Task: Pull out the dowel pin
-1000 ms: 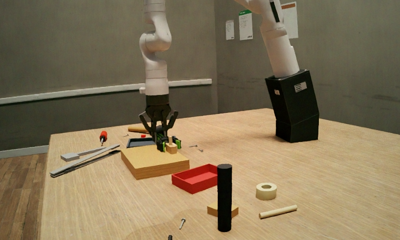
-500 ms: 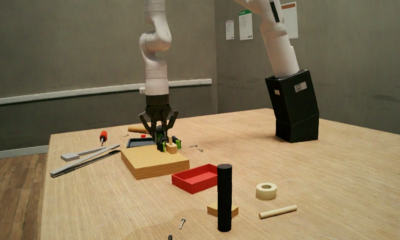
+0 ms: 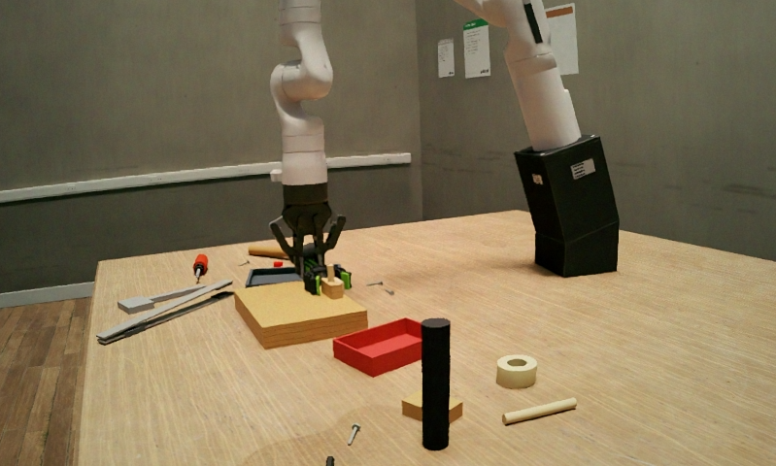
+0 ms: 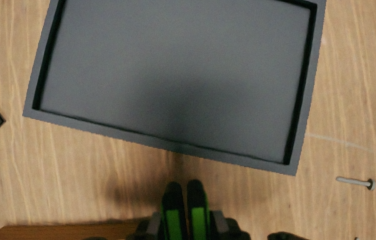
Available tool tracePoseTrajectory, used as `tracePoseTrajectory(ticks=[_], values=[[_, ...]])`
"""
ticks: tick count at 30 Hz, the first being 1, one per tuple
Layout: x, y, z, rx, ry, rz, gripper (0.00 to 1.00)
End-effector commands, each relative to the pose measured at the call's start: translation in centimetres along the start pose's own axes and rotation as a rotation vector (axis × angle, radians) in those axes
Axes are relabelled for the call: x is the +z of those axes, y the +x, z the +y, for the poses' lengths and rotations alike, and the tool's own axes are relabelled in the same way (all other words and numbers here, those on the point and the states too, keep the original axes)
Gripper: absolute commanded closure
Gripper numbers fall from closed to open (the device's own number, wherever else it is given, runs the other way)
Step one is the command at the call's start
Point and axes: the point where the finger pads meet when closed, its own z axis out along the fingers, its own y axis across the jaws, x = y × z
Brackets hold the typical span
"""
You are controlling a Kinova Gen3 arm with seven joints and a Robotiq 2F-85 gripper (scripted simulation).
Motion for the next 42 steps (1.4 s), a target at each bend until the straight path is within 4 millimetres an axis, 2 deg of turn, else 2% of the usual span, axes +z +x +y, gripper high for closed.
tracePoseTrajectory(ticks=[1, 42], values=[[0.04, -0.01, -0.35, 0.008, 0.008, 0.000, 0.68], [0.04, -0.01, -0.35, 0.008, 0.008, 0.000, 0.58]])
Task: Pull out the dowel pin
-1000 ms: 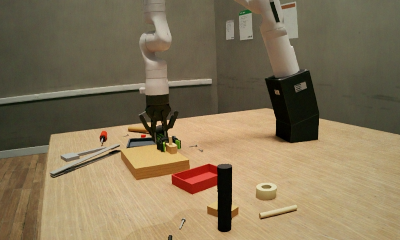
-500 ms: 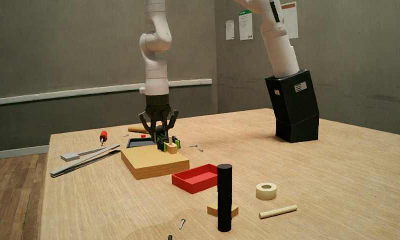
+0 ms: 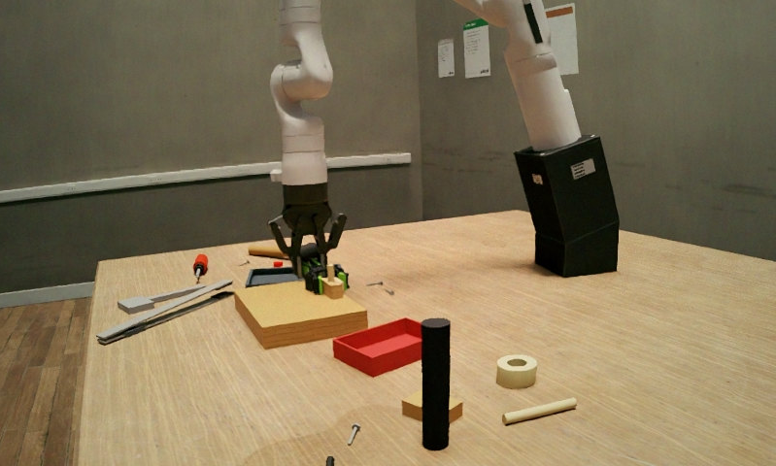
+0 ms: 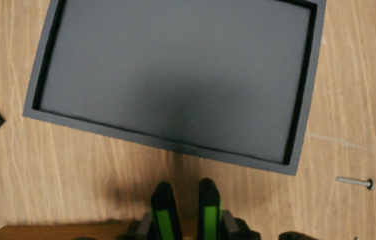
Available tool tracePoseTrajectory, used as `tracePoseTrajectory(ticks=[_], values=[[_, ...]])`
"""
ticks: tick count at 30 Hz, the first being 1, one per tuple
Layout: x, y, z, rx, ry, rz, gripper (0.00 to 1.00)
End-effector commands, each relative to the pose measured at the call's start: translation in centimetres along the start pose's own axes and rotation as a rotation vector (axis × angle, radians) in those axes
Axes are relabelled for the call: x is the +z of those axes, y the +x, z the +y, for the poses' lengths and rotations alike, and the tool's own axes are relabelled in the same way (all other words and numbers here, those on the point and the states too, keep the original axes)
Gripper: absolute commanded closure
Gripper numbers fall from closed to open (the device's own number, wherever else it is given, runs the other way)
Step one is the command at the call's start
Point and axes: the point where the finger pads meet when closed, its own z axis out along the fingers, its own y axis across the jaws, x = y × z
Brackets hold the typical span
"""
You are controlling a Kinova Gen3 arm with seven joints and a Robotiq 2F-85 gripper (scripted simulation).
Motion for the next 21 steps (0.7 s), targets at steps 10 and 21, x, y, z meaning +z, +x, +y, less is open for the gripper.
tracePoseTrajectory(ticks=[10, 21], values=[[0.04, 0.00, -0.32, 0.008, 0.007, 0.000, 0.56], [0.03, 0.04, -0.30, 0.009, 0.007, 0.001, 0.53]])
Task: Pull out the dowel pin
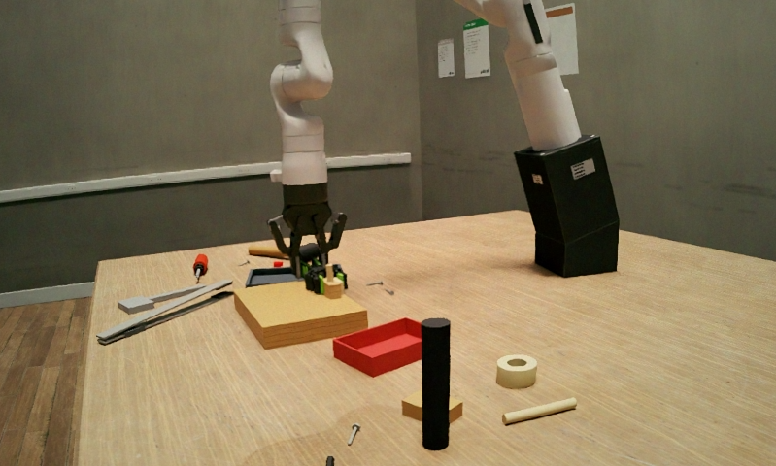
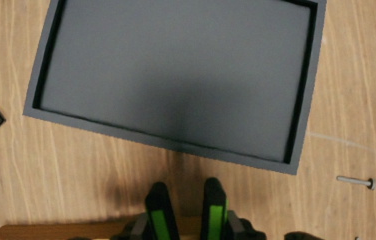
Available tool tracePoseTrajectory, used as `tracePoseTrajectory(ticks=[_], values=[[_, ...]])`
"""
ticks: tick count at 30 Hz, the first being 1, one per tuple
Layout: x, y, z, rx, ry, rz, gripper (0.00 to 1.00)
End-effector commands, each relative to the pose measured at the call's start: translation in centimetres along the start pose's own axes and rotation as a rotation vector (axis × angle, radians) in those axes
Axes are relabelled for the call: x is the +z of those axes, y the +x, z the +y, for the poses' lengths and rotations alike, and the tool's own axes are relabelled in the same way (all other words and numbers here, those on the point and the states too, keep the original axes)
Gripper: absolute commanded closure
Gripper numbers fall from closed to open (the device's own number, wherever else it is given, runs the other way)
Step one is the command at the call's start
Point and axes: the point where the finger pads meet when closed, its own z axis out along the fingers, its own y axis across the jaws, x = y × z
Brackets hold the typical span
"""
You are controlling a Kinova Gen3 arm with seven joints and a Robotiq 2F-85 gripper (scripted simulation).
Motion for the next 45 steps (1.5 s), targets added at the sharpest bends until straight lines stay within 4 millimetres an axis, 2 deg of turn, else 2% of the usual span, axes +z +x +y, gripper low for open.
tracePoseTrajectory(ticks=[1, 28, 45], values=[[0.02, 0.10, -0.29, 0.009, 0.006, 0.001, 0.53], [0.02, 0.10, -0.28, 0.009, 0.006, 0.002, 0.46], [0.02, 0.10, -0.28, 0.009, 0.006, 0.002, 0.46]])
